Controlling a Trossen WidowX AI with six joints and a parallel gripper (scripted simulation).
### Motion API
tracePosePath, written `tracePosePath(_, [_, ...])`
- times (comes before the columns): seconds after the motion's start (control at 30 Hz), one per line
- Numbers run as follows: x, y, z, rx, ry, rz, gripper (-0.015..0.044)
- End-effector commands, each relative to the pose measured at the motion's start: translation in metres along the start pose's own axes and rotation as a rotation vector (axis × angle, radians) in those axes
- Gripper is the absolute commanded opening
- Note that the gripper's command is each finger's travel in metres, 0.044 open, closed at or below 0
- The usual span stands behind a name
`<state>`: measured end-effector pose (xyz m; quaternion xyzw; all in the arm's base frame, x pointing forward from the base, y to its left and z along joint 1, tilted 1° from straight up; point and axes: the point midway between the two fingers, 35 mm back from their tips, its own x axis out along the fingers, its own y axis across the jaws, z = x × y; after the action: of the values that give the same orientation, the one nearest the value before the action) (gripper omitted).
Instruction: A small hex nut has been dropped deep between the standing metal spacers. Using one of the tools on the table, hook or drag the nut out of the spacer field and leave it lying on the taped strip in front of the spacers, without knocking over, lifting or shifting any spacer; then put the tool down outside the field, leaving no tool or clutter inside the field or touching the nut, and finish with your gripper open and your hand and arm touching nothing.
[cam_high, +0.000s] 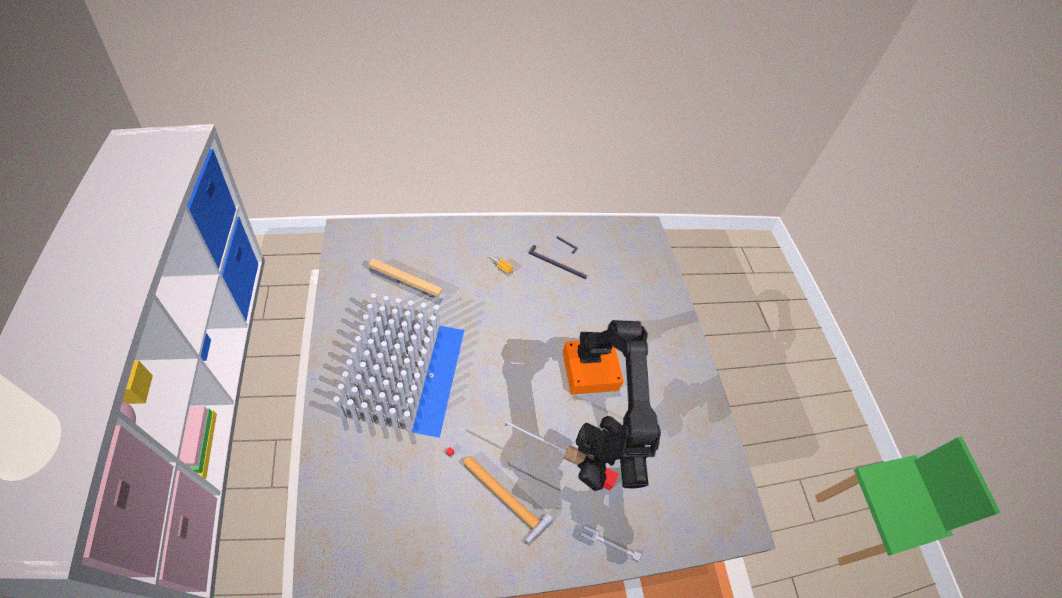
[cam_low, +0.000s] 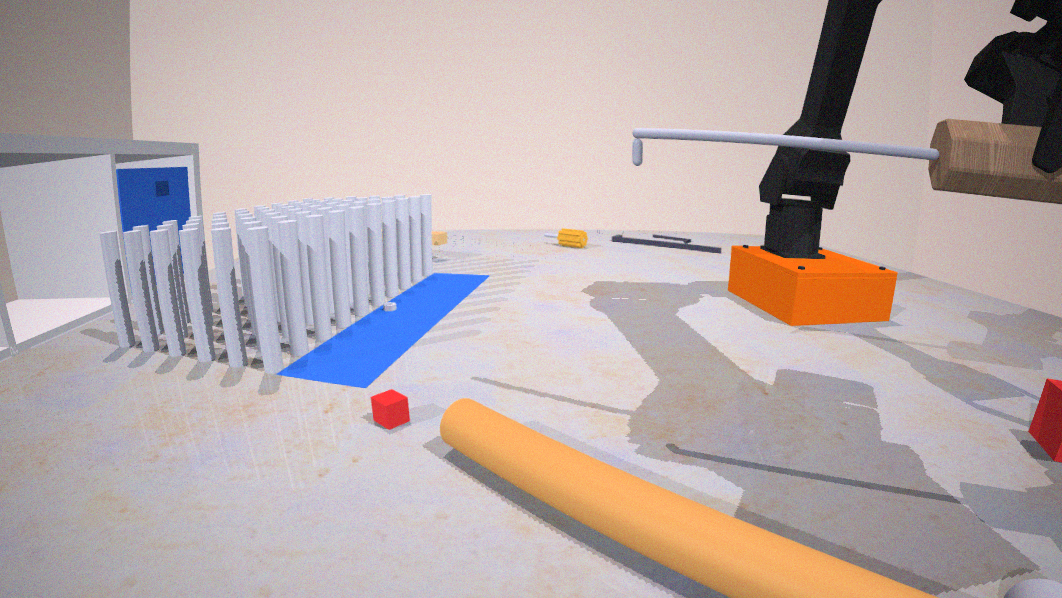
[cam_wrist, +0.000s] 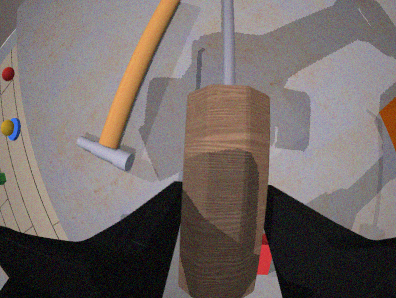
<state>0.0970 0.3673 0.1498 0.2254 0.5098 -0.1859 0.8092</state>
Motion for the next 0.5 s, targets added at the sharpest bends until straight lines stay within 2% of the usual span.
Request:
tracePosePath(0.0, [0.004,0.0,-0.001,0.002,-0.008,0.0,0.0])
tracePosePath(0.47, [0.016,0.0,-0.007,0.002,-0.008,0.0,0.0])
